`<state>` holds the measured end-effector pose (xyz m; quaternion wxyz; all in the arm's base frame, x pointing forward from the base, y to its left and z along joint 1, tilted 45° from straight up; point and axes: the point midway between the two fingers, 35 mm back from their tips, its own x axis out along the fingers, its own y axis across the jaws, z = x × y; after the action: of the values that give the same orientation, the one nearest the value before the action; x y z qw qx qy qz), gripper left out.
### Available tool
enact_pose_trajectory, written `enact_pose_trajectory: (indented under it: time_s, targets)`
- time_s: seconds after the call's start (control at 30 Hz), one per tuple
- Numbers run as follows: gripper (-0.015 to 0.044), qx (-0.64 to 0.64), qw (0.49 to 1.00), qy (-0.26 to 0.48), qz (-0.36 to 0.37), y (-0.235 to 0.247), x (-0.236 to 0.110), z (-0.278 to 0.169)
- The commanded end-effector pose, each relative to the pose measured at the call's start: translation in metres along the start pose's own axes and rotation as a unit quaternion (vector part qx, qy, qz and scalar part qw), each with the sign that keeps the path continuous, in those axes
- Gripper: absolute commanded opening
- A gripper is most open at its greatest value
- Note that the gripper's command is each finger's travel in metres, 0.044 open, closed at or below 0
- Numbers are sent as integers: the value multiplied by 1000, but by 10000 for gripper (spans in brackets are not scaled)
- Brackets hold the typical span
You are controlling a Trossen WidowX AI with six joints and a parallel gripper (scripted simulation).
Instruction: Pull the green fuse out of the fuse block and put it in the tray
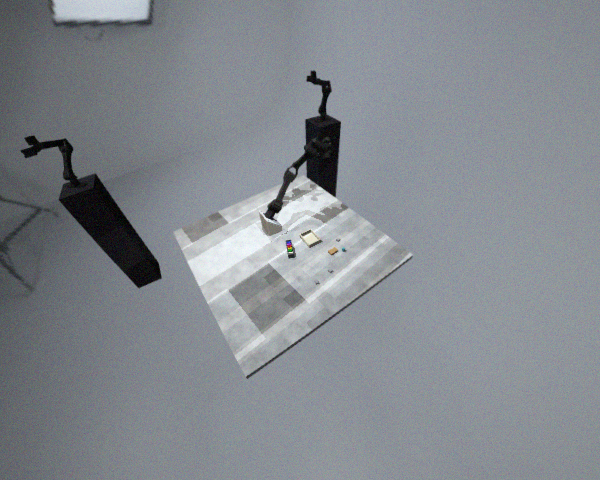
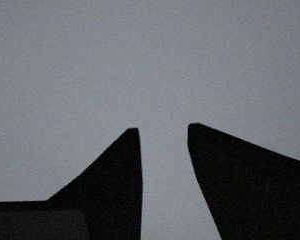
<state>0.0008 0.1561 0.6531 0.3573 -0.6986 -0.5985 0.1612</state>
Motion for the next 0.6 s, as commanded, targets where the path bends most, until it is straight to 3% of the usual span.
enact_pose_trajectory:
  time_s: [0.0, 0.13, 0.3, 0.47, 0.57]
  targets:
    - [74, 152, 988, 28, -20, 29, -6, -45]
    - [74, 323, 944, 62, -43, 67, -14, -90]
    - [74, 379, 920, 68, -71, 86, -15, -108]
    - [74, 510, 851, 98, -78, 134, -21, -140]
    - [74, 604, 783, 122, -83, 175, -27, -162]
